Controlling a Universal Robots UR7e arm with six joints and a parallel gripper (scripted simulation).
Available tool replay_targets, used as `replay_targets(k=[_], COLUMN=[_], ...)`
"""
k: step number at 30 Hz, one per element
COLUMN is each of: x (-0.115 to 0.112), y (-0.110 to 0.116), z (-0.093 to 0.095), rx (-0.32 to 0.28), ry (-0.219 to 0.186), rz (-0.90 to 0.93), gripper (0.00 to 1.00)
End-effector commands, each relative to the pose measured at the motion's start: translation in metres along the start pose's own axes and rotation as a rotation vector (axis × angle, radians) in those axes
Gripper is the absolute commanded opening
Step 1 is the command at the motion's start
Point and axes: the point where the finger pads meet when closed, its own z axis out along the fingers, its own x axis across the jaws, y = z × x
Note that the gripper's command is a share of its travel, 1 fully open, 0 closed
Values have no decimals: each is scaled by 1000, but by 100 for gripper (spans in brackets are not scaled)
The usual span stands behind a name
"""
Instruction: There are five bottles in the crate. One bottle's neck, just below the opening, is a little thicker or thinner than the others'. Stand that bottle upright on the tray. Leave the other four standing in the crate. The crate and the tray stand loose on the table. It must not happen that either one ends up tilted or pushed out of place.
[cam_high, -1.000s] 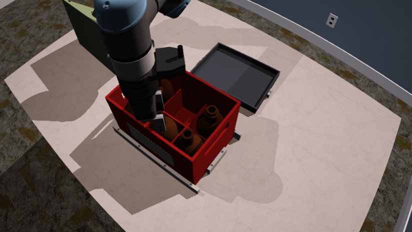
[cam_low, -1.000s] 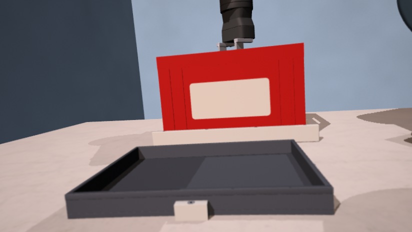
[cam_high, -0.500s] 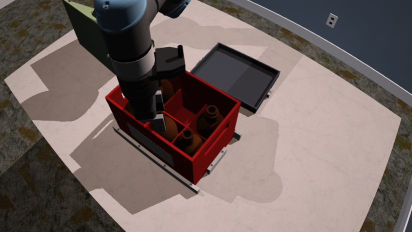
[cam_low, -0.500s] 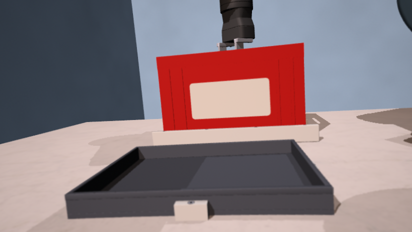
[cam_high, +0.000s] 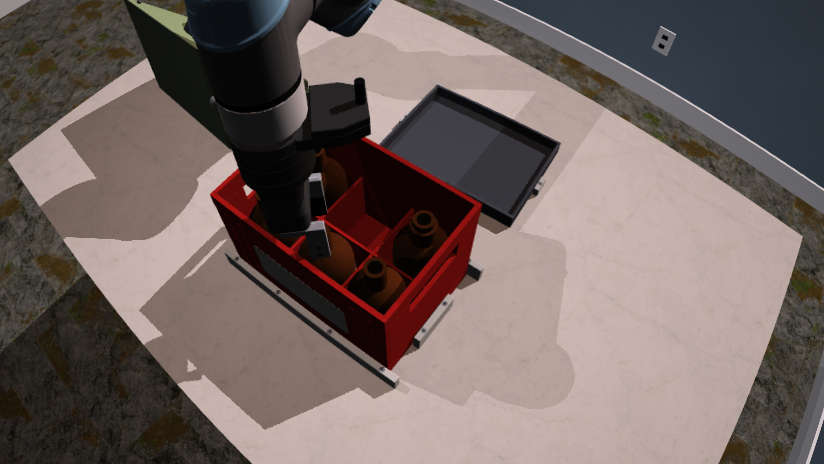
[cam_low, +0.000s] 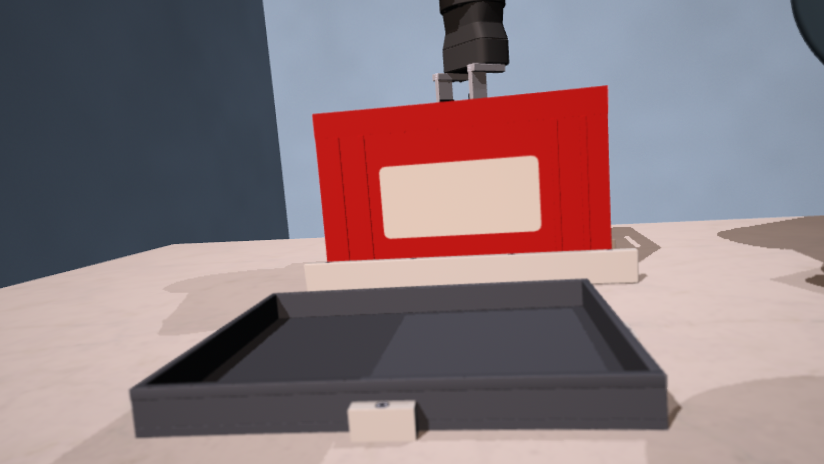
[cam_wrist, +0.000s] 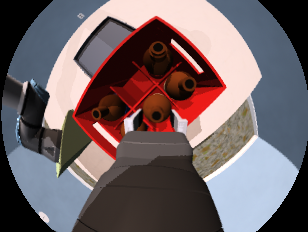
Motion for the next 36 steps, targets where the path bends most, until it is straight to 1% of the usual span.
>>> replay_targets(k=[1, 4, 6, 14, 19, 27, 32, 33, 36], x=[0, 0, 0, 0, 0, 0, 0, 0, 0], y=[0, 0, 0, 0, 0, 0, 0, 0, 0], z=[-12, -22, -22, -48, -61, -68, -69, -69, -69], rx=[0, 0, 0, 0, 0, 0, 0, 0, 0], ry=[1, 1, 1, 1, 1, 1, 1, 1, 1], rz=[0, 0, 0, 0, 0, 0, 0, 0, 0], gripper=[100, 100, 100, 100, 100, 100, 100, 0, 0])
